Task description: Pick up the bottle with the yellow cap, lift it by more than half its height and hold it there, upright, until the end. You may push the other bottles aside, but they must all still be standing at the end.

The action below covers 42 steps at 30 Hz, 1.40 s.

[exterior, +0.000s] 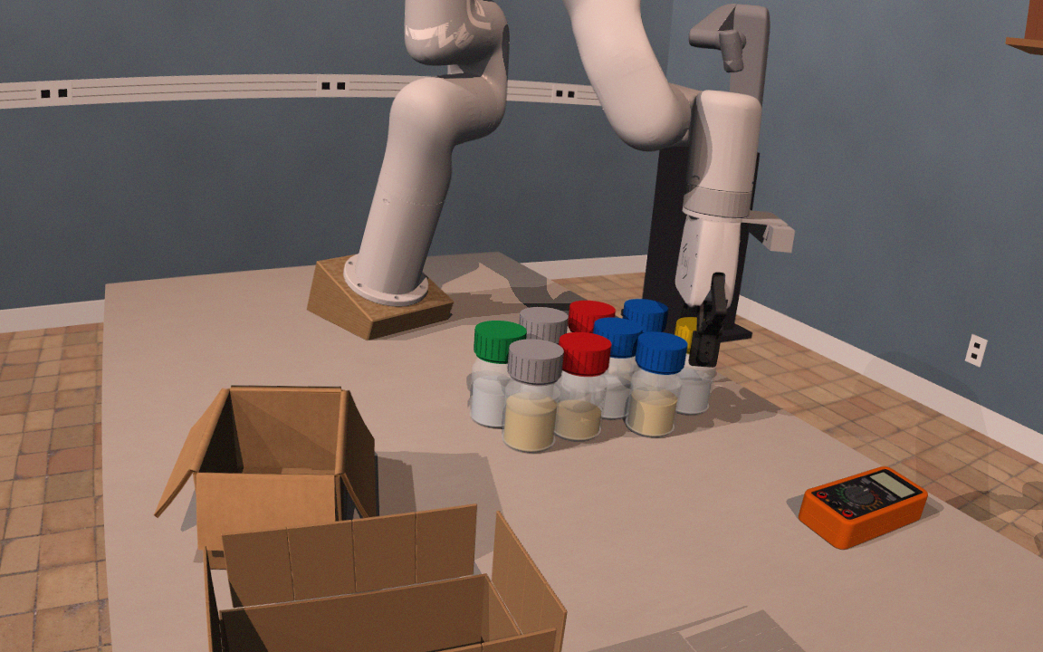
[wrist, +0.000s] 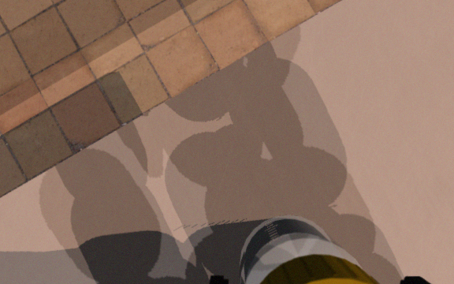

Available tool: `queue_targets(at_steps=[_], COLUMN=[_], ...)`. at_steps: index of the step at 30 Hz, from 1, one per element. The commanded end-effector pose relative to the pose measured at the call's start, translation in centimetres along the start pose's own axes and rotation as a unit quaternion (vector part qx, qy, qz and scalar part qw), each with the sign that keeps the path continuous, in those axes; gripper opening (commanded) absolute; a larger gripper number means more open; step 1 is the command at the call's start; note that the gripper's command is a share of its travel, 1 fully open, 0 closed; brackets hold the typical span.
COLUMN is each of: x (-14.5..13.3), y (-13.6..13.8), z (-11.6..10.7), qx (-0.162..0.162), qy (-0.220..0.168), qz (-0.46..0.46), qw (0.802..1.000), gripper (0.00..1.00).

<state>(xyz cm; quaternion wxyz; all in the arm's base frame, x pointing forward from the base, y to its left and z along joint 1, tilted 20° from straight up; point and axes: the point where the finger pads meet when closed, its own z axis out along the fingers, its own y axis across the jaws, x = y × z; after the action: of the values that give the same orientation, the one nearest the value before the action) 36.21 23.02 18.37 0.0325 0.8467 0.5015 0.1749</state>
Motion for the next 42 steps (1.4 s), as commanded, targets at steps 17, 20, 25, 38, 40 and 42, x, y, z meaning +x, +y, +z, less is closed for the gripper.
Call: queue_targets(at_steps=[17,20,25,38,40,42], x=[0.05,0.05,0.06,0.06,0.06,0.06], y=[0.02,0.02,0.02,0.03,0.03,0.03], z=[-0.91,-0.91,-0.9,-0.9,-0.9,-0.9], qx=[0.0,0.0,0.0,0.0,0.0,0.0], qy=[0.0,0.0,0.0,0.0,0.0,0.0], qz=[0.0,0.0,0.0,0.0,0.0,0.0], qw=[1.0,1.0,1.0,1.0,1.0,1.0], gripper=[0.79,0.79,0.0,0.0,0.0,0.0])
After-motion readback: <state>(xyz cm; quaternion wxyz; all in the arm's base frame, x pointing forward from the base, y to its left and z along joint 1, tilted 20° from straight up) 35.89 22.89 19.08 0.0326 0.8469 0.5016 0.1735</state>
